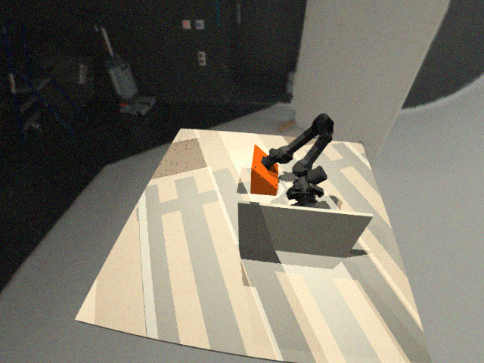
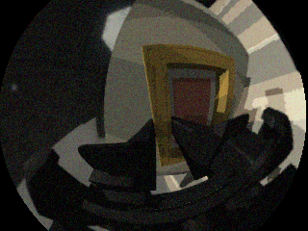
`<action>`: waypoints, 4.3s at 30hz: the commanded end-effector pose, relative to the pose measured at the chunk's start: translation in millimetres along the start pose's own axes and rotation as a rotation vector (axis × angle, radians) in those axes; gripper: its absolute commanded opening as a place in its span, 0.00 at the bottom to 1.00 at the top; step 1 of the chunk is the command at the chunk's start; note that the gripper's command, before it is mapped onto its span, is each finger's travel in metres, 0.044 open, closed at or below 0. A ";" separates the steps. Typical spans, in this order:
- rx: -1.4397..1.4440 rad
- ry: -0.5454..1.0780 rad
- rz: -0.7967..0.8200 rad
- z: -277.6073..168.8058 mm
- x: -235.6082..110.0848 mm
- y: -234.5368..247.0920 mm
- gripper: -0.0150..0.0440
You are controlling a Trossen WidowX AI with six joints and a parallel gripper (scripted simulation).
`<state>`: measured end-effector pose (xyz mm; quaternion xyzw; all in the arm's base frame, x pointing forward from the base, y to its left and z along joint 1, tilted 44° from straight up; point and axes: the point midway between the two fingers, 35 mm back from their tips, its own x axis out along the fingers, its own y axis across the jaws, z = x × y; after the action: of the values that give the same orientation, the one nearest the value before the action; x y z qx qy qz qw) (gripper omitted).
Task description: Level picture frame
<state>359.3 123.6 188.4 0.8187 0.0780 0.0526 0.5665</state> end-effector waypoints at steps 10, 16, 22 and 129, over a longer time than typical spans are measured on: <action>-0.004 -0.007 0.008 1.3 0.2 -3.0 0.25; -0.004 -0.007 0.008 1.2 0.2 -5.0 0.25; -0.003 -0.006 0.006 1.0 0.2 -6.6 0.25; 0.411 -0.002 0.006 3.0 -1.2 -3.2 0.69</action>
<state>360.0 121.8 183.8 0.9194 0.0849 0.0360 0.3825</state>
